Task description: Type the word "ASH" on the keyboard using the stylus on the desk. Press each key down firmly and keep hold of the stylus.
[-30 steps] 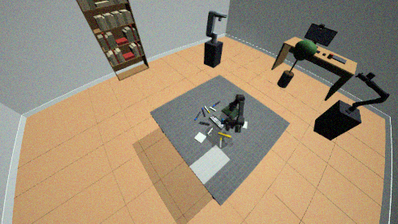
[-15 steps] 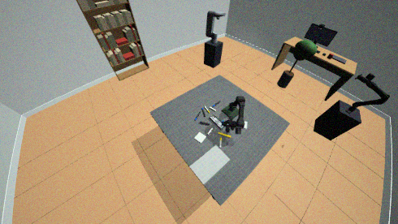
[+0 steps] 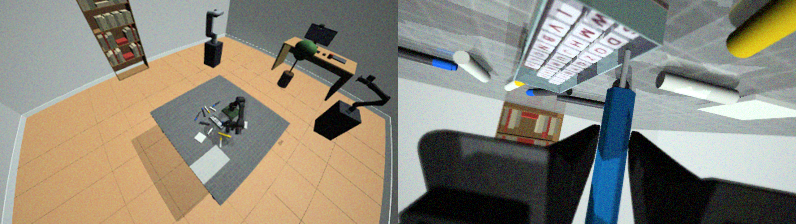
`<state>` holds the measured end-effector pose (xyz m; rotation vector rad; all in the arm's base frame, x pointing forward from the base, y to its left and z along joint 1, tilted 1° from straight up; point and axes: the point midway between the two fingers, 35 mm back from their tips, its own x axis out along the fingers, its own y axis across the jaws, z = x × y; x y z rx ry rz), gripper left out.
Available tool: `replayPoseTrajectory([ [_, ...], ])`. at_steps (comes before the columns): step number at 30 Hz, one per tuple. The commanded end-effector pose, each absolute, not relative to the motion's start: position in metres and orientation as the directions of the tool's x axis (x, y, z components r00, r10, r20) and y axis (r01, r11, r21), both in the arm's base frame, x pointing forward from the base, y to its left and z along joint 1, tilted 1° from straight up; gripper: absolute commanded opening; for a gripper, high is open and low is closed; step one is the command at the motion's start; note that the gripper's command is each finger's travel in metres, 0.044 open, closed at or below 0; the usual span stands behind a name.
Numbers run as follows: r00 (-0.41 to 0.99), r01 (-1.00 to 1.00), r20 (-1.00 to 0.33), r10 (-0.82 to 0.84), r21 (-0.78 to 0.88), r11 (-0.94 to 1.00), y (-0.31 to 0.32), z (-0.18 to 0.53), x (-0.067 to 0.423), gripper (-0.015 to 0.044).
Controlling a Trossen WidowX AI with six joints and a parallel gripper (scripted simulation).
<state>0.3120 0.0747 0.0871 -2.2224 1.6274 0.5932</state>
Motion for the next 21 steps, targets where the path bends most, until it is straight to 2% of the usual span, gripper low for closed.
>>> replayPoseTrajectory([
  [1,0.262,-0.956,-0.510,-0.820,-0.017,-0.294,0.0751,0.0844,0.3119,0.0081],
  [21,0.262,-0.956,-0.510,-0.820,-0.017,-0.294,0.0752,0.0778,0.3119,0.0081],
])
